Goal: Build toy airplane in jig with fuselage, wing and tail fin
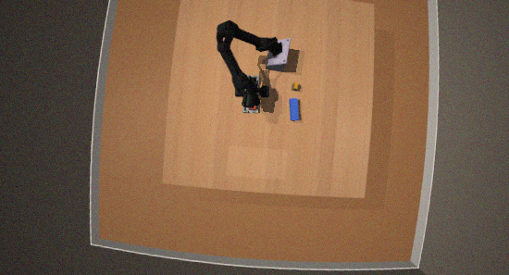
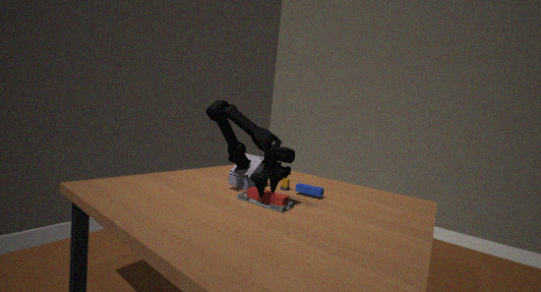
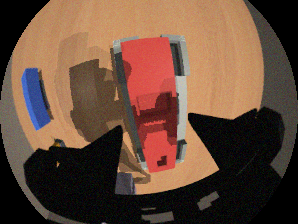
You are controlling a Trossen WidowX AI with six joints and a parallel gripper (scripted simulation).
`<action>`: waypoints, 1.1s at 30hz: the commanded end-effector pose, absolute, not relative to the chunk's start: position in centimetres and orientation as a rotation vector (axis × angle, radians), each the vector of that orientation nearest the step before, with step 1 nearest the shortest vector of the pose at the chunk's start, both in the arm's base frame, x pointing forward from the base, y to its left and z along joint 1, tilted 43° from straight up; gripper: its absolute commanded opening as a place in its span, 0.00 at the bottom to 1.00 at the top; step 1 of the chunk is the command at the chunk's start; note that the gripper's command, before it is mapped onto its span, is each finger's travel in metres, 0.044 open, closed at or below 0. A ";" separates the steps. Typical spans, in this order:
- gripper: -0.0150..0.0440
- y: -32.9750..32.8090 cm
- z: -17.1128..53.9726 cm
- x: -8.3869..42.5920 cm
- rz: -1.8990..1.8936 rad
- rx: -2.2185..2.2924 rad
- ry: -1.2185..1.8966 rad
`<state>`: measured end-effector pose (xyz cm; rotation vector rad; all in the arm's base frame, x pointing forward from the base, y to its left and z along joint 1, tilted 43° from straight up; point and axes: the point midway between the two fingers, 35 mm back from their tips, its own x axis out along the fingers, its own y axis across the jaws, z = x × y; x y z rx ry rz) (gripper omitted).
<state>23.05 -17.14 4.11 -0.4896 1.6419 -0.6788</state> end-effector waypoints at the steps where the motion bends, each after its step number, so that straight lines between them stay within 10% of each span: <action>1: 1.00 -17.1 4.1 23.1 -0.680 -0.488 1.641; 12: 1.00 -10.1 11.8 25.0 -0.676 -0.495 1.641; 33: 1.00 -4.9 5.6 31.2 -0.604 -0.529 1.662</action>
